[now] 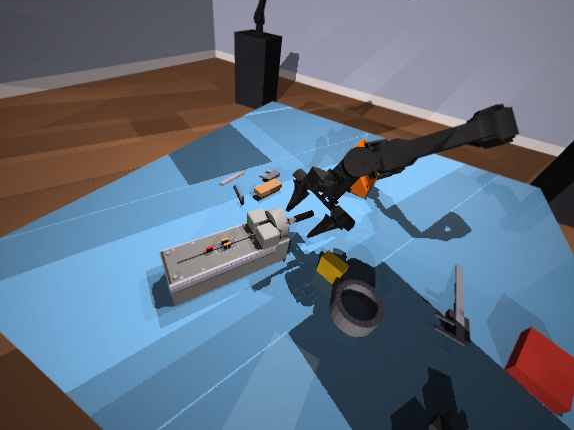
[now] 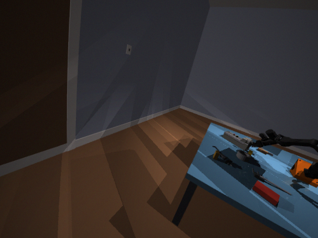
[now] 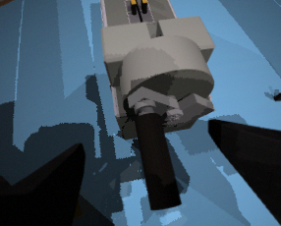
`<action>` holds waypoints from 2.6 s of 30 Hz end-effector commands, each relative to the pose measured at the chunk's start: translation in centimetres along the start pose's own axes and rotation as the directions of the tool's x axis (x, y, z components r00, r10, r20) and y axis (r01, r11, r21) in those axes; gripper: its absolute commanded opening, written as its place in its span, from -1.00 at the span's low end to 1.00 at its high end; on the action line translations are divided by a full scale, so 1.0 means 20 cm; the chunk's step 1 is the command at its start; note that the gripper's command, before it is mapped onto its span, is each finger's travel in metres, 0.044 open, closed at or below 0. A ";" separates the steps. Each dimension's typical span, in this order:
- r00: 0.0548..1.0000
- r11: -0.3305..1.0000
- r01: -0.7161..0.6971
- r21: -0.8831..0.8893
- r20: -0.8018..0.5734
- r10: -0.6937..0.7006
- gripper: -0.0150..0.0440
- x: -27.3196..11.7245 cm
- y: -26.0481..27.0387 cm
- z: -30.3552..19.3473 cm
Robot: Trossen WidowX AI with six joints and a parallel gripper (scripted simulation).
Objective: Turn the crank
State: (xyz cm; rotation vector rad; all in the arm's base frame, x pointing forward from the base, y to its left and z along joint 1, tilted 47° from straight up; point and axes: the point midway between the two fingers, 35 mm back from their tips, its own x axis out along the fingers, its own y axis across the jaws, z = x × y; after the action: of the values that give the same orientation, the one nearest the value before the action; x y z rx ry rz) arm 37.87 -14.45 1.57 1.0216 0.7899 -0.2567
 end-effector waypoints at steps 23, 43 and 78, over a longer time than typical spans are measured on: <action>1.000 1.000 0.002 0.003 0.004 -0.002 -0.49 0.03 0.00 -0.03; 1.000 1.000 0.003 0.002 0.004 -0.003 -0.49 0.00 -0.05 -0.01; 1.000 1.000 0.004 0.001 0.005 -0.004 -0.49 0.04 -0.25 -0.05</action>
State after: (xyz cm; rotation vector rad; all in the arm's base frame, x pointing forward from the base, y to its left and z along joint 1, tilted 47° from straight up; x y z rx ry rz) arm 35.40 -16.08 -2.31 1.0212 0.7878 -0.2633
